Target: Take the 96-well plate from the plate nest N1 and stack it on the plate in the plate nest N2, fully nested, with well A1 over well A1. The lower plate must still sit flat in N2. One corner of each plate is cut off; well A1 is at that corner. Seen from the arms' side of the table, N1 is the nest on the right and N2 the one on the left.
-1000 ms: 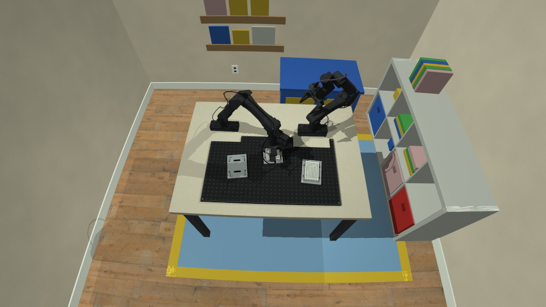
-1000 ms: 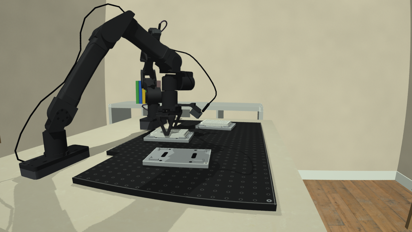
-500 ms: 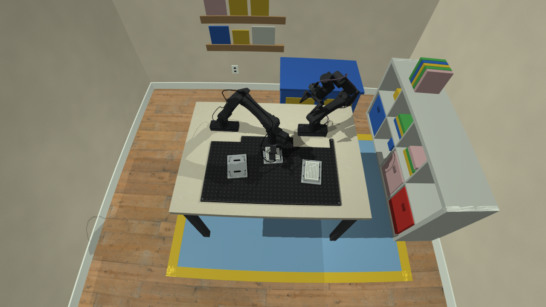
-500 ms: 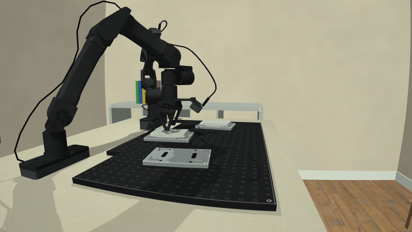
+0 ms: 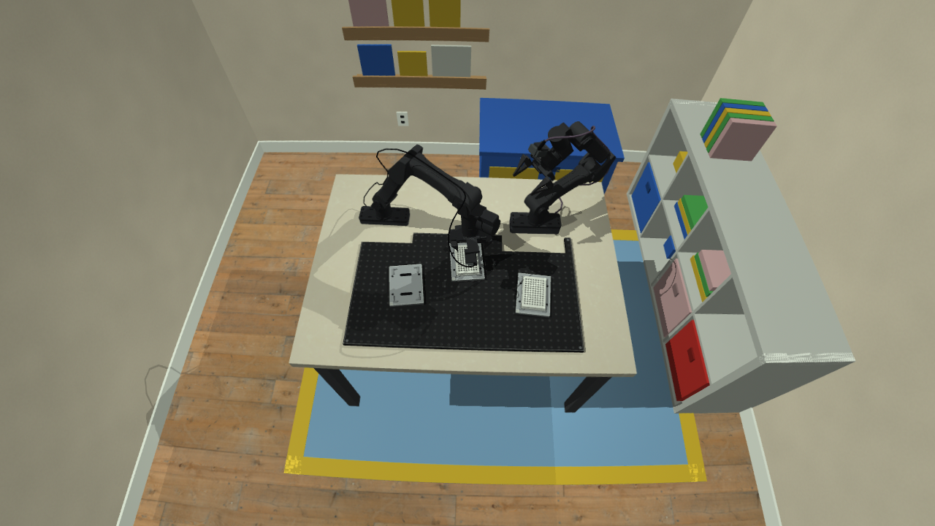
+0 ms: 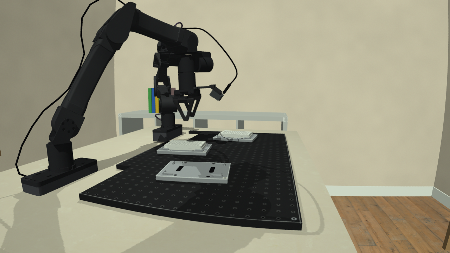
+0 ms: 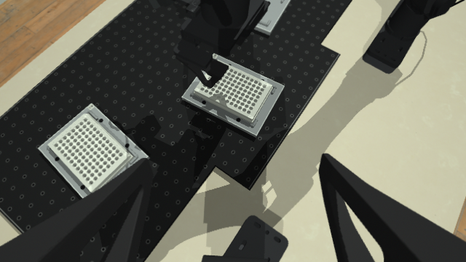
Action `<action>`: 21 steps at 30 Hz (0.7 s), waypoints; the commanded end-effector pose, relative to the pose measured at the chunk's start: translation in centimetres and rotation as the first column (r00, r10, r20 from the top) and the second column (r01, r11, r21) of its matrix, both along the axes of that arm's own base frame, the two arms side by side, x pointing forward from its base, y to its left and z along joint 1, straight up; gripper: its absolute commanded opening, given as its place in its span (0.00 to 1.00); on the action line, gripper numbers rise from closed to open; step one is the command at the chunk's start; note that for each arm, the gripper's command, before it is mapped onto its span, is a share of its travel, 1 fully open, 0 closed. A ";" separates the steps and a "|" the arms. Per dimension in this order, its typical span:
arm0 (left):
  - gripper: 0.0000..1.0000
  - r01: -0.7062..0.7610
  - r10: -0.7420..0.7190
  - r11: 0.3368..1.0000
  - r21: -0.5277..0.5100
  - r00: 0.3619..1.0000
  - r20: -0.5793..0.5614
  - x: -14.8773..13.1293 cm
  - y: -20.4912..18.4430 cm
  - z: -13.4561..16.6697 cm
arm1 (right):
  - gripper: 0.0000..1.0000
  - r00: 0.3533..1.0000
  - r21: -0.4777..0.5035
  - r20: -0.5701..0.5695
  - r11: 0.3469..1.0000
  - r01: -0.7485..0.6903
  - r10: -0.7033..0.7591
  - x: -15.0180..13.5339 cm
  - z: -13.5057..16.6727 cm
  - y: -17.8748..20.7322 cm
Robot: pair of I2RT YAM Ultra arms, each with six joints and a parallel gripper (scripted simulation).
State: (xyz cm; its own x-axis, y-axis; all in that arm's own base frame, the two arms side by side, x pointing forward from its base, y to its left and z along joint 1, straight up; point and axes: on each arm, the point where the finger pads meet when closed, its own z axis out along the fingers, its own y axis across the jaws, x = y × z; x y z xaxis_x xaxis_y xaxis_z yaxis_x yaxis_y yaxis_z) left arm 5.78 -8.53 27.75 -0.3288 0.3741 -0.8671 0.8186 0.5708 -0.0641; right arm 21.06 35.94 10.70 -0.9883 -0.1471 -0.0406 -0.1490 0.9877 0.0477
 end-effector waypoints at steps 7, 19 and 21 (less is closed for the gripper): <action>1.00 0.000 0.000 1.000 -0.019 1.000 0.012 -0.1 0.2 0.8 | 1.00 1.000 -0.060 0.024 0.998 0.007 -0.006 0.5 2.1 -1.5; 1.00 0.005 -0.004 0.999 -0.042 1.000 0.027 0.6 -1.1 1.6 | 1.00 0.905 -0.054 0.425 0.998 0.028 -0.002 5.9 8.6 -9.3; 1.00 0.013 -0.012 0.999 -0.034 1.000 0.023 1.1 -2.2 1.4 | 1.00 0.871 -0.037 0.490 0.999 0.034 -0.012 6.6 10.4 -11.1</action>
